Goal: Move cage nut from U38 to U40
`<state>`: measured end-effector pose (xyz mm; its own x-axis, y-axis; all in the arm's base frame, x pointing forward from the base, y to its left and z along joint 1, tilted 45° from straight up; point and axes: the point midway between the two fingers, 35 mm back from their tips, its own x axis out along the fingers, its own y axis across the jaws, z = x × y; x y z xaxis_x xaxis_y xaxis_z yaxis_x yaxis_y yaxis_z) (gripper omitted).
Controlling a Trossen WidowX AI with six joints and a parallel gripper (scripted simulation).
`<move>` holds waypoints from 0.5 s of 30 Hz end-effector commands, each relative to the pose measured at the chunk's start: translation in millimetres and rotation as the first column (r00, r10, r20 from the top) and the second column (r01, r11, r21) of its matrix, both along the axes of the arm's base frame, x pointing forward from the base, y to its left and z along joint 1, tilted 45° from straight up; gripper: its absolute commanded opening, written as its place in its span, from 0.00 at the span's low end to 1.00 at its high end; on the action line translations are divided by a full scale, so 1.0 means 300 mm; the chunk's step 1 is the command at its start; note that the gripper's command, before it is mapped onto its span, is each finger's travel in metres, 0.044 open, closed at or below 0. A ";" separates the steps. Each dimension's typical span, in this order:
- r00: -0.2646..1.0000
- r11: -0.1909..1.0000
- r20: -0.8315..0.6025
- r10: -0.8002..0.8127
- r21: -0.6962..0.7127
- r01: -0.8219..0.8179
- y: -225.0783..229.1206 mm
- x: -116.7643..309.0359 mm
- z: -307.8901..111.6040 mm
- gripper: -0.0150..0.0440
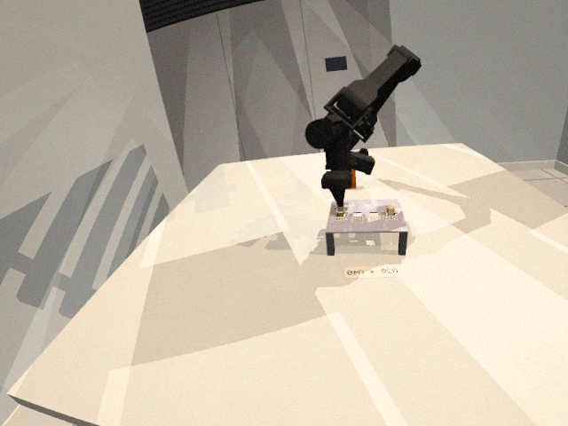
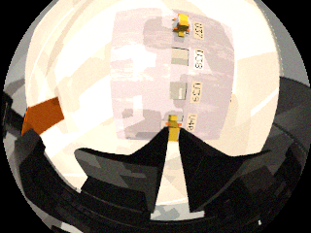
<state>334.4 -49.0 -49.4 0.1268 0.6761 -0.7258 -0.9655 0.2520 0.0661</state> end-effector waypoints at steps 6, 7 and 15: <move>1.000 1.000 -0.006 0.013 0.002 -0.013 -0.002 0.006 0.002 0.30; 1.000 1.000 -0.007 0.014 0.003 -0.014 -0.002 0.007 0.002 0.30; 1.000 1.000 -0.015 0.022 0.006 -0.022 -0.002 0.009 0.001 0.30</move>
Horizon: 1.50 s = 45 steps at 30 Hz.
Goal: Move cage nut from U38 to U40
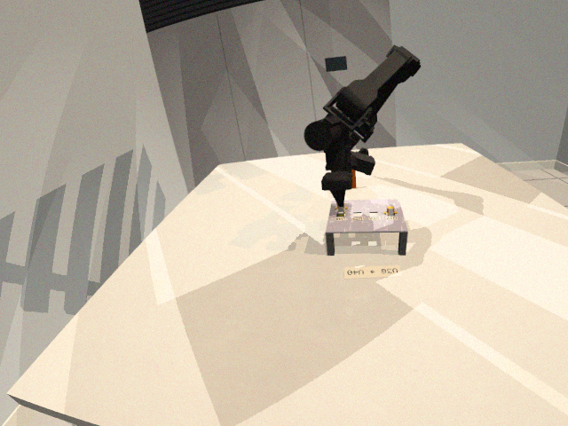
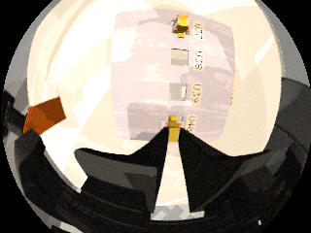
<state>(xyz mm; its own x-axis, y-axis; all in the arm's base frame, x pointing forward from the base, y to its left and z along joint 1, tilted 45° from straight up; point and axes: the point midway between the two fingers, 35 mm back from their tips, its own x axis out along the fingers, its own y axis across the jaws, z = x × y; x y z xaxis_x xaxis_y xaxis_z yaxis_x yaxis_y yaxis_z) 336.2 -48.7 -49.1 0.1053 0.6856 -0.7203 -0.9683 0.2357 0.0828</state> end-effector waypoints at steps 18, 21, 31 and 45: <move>1.000 1.000 -0.008 0.014 -0.003 -0.014 -0.004 0.005 -0.001 0.30; 1.000 1.000 -0.012 0.018 -0.002 -0.018 -0.004 0.006 -0.001 0.30; 0.999 1.000 -0.019 0.026 0.001 -0.026 -0.005 0.009 -0.002 0.30; 0.999 0.999 -0.026 0.033 0.003 -0.033 -0.006 0.014 -0.003 0.30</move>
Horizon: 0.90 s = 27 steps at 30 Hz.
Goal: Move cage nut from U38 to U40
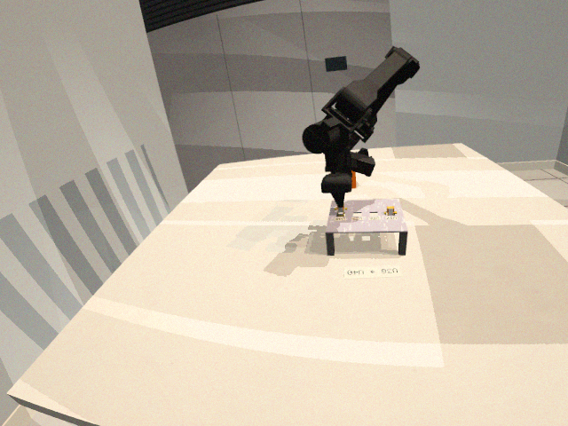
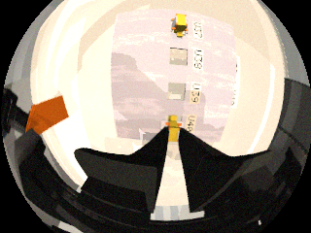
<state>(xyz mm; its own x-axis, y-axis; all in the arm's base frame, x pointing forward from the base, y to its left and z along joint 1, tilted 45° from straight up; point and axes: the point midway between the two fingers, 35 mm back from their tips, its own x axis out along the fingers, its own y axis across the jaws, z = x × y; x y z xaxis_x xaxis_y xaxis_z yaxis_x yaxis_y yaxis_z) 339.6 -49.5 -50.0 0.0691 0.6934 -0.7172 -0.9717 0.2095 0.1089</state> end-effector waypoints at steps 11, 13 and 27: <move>1.000 1.000 -0.007 0.013 -0.003 -0.013 -0.004 0.007 -0.002 0.30; 1.000 1.000 -0.008 0.014 -0.002 -0.014 -0.004 0.008 -0.002 0.30; 1.000 1.000 -0.009 0.015 -0.002 -0.015 -0.005 0.013 -0.002 0.30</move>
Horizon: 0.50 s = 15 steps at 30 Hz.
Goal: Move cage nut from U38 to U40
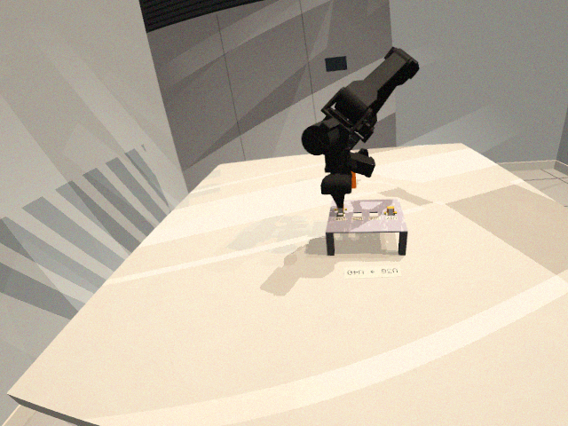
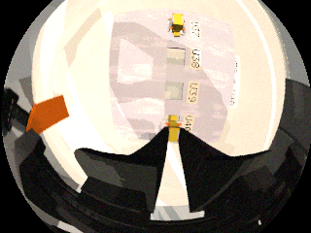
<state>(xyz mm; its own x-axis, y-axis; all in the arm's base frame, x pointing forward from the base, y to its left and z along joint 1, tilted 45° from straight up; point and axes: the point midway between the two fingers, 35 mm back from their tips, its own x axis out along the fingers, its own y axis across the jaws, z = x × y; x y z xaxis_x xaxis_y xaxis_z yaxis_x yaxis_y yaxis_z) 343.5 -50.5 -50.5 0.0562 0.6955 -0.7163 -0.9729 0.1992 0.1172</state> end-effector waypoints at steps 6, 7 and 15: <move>1.000 1.000 -0.001 0.005 -0.003 -0.005 -0.003 0.003 -0.001 0.30; 1.000 1.000 -0.001 0.005 -0.003 -0.005 -0.003 0.003 -0.001 0.30; 1.000 1.000 0.000 0.004 -0.003 -0.004 -0.003 0.004 -0.002 0.30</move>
